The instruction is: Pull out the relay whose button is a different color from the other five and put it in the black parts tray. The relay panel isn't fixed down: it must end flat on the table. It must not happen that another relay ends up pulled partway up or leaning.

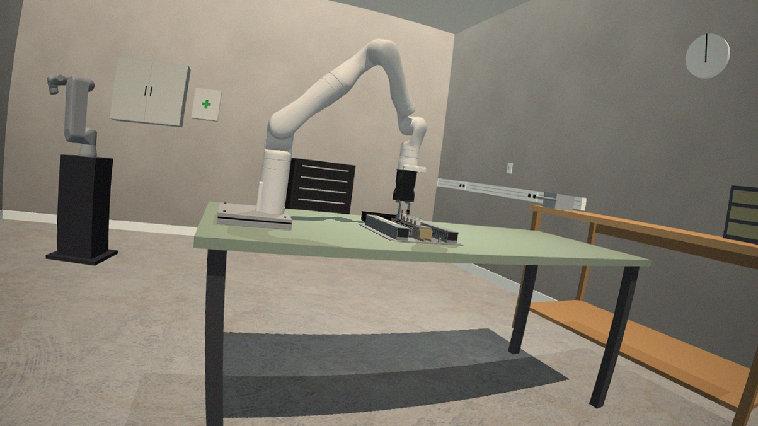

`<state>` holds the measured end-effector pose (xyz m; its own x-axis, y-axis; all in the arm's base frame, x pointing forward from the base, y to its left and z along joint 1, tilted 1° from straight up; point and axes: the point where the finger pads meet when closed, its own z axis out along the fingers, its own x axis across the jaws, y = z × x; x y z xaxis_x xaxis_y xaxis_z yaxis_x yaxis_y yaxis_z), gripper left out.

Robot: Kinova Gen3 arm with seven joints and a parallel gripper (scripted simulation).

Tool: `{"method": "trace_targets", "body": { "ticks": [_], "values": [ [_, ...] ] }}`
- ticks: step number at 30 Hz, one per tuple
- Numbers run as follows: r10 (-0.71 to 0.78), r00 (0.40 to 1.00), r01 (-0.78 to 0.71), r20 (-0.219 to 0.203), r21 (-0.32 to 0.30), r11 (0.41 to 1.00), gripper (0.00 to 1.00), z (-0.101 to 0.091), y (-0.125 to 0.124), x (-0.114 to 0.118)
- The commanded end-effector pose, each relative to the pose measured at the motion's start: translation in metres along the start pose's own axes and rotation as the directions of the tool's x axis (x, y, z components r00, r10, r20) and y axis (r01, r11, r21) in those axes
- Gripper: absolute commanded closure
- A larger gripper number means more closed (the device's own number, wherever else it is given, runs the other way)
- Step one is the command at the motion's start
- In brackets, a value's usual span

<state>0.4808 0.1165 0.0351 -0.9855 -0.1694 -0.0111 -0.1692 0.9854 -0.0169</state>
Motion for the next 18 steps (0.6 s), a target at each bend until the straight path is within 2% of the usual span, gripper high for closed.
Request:
{"method": "trace_targets", "body": {
  "ticks": [1, 18],
  "values": [
    [0.000, 1.000, 0.000, 0.002, 0.000, 1.000, 1.00, -0.0009, 0.0001, -0.0005],
    [0.000, 1.000, 0.000, 0.002, 0.000, 1.000, 1.00, -0.0043, 0.0001, -0.0004]
  ]
}}
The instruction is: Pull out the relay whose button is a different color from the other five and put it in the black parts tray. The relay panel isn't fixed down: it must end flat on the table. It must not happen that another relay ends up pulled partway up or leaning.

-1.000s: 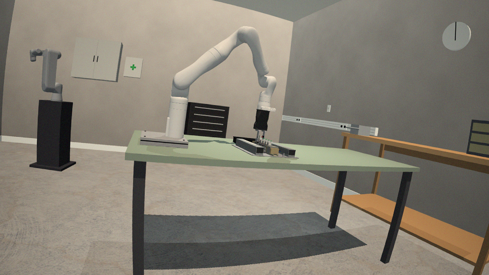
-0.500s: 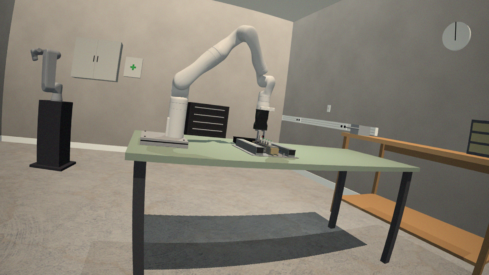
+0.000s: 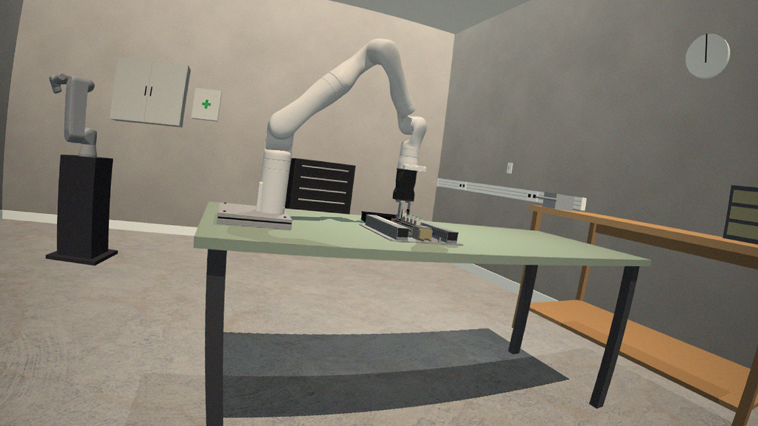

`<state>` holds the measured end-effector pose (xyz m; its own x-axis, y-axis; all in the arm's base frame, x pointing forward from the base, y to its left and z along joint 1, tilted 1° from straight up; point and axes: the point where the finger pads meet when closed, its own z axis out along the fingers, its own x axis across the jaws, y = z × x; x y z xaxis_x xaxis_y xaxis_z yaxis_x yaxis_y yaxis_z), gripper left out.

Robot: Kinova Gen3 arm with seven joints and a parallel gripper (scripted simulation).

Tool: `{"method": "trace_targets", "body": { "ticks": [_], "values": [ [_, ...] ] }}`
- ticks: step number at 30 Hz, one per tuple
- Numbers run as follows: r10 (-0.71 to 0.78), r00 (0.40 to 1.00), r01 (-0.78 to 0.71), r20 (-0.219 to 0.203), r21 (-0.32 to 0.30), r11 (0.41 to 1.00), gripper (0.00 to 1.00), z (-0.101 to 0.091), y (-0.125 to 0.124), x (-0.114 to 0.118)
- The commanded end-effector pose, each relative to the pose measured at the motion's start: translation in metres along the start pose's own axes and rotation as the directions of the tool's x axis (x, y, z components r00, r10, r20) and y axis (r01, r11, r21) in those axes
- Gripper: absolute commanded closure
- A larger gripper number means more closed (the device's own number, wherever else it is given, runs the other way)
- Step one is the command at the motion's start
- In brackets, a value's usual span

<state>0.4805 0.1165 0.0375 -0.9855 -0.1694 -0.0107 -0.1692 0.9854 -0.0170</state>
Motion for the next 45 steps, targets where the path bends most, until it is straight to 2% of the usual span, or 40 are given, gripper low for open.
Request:
{"method": "trace_targets", "body": {
  "ticks": [1, 22, 45],
  "values": [
    [0.000, 1.000, 0.000, 0.002, 0.000, 1.000, 1.00, -0.003, 0.000, -0.001],
    [0.000, 1.000, 0.000, 0.002, 0.000, 1.000, 1.00, -0.025, 0.000, 0.000],
    [0.000, 1.000, 0.000, 0.002, 0.000, 1.000, 1.00, -0.062, 0.000, 0.001]
  ]
}}
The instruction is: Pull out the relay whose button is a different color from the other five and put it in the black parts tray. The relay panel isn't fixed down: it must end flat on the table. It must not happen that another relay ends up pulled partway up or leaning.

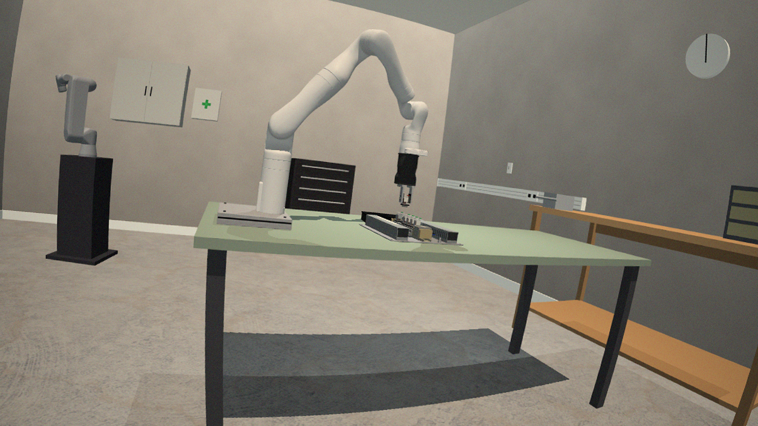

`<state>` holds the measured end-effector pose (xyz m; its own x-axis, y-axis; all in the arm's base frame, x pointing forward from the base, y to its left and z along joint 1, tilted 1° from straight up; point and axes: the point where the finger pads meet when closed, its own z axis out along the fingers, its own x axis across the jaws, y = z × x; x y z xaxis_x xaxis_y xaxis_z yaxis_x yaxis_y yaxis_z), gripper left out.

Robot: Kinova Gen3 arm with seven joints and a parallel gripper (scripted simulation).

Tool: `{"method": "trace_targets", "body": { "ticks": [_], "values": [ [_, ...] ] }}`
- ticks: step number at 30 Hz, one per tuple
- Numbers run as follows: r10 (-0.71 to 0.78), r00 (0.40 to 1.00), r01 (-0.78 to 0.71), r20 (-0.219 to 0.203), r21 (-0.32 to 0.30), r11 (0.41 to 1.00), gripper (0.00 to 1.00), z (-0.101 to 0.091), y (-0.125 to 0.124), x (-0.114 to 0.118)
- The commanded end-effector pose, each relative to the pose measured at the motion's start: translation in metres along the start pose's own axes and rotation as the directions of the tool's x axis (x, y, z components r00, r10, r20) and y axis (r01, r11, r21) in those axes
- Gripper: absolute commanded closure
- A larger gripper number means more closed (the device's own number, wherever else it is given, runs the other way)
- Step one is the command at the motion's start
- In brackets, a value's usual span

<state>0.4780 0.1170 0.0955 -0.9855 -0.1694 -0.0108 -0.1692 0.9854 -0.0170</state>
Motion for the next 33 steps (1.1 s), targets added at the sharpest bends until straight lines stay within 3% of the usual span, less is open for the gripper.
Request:
{"method": "trace_targets", "body": {
  "ticks": [1, 33],
  "values": [
    [0.000, 1.000, 0.000, 0.002, 0.000, 1.000, 1.00, -0.005, 0.000, 0.000],
    [0.000, 1.000, 0.000, 0.002, 0.000, 1.000, 1.00, -0.019, 0.000, 0.000]
  ]
}}
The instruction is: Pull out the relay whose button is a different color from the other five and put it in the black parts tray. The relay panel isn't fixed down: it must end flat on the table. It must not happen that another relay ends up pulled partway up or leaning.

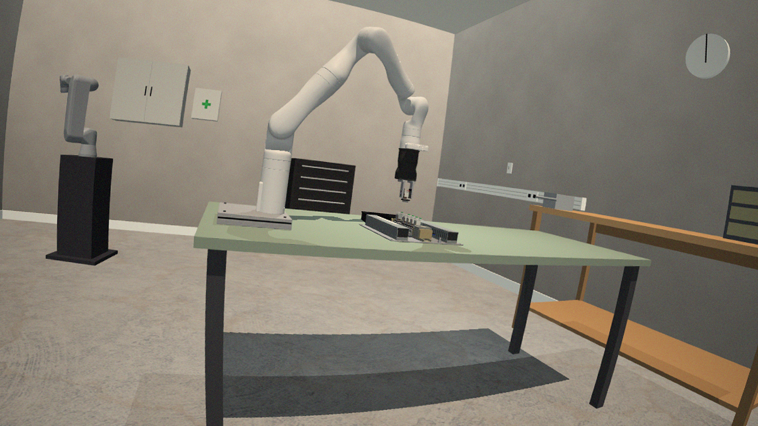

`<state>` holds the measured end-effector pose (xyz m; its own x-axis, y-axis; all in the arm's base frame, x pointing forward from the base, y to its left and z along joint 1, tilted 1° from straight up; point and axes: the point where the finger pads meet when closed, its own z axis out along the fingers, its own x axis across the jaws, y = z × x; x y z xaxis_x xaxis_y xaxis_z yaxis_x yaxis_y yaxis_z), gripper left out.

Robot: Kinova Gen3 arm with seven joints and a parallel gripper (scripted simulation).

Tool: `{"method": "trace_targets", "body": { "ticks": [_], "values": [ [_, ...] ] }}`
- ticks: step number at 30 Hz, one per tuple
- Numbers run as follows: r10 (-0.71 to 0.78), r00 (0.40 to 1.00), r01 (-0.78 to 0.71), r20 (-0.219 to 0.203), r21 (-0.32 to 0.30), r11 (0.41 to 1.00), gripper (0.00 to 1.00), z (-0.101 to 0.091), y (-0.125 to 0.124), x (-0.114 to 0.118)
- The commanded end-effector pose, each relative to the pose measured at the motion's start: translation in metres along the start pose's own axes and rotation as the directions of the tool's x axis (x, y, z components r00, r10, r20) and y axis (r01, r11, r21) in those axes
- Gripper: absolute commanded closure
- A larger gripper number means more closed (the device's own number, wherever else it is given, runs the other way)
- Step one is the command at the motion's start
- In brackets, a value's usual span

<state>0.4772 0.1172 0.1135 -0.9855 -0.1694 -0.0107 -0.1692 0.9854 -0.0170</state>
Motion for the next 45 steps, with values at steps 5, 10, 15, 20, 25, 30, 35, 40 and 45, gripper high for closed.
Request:
{"method": "trace_targets", "body": {
  "ticks": [5, 10, 15, 20, 25, 30, 35, 40, 45],
  "values": [
    [0.000, 1.000, 0.000, 0.002, 0.000, 1.000, 1.00, -0.001, 0.000, -0.001],
    [0.000, 1.000, 0.000, 0.002, 0.000, 1.000, 1.00, -0.001, 0.000, -0.001],
    [0.000, 1.000, 0.000, 0.002, 0.000, 1.000, 1.00, -0.001, 0.000, -0.001],
    [0.000, 1.000, 0.000, 0.002, 0.000, 1.000, 1.00, -0.001, 0.000, -0.001],
    [0.000, 1.000, 0.000, 0.002, 0.000, 1.000, 1.00, -0.001, 0.000, -0.001],
    [0.000, 1.000, 0.000, 0.002, 0.000, 1.000, 1.00, -0.001, 0.000, -0.001],
    [0.000, 1.000, 0.000, 0.002, 0.000, 1.000, 1.00, -0.001, 0.001, -0.001],
    [0.000, 1.000, 0.000, 0.002, 0.000, 1.000, 1.00, -0.001, 0.005, -0.001],
    [0.000, 1.000, 0.000, 0.002, 0.000, 1.000, 1.00, -0.001, 0.012, -0.001]
  ]
}}
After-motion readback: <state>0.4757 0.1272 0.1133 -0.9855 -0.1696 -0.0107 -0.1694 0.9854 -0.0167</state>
